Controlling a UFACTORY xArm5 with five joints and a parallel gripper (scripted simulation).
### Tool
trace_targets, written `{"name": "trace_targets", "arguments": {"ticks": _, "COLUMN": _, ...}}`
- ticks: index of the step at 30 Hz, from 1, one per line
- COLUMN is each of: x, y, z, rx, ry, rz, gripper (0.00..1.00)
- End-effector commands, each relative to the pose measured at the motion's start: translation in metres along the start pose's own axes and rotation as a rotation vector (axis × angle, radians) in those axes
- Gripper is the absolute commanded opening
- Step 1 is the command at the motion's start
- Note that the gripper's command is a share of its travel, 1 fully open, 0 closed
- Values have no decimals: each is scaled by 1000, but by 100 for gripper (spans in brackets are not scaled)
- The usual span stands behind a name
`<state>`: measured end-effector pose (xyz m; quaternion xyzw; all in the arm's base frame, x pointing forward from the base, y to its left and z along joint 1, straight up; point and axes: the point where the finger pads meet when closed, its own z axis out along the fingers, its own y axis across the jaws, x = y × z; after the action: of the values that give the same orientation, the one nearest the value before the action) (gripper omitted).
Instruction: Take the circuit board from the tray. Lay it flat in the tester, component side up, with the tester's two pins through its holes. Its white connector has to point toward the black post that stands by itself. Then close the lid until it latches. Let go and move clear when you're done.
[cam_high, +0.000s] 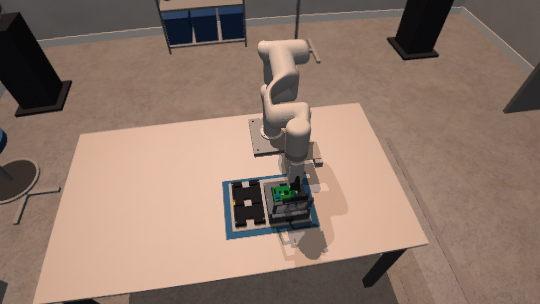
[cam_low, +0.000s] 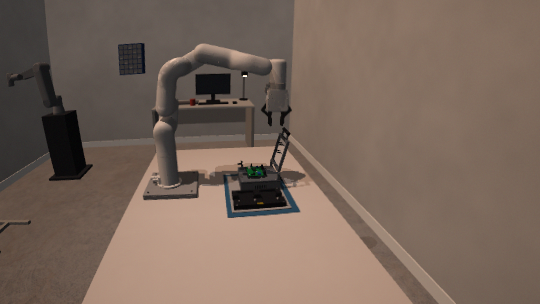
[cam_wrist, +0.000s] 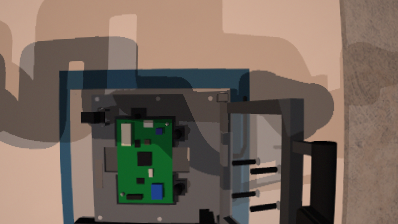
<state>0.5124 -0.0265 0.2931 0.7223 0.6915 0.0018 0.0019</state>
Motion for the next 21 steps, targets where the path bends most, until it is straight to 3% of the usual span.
{"name": "trace_targets", "arguments": {"ticks": 1, "x": 0, "y": 13, "z": -3, "rx": 1, "ry": 0, "rz": 0, "gripper": 52}}
{"name": "trace_targets", "arguments": {"ticks": 10, "x": 0, "y": 45, "z": -3, "rx": 1, "ry": 0, "rz": 0, "gripper": 52}}
{"name": "trace_targets", "arguments": {"ticks": 21, "x": 0, "y": 51, "z": -3, "rx": 1, "ry": 0, "rz": 0, "gripper": 52}}
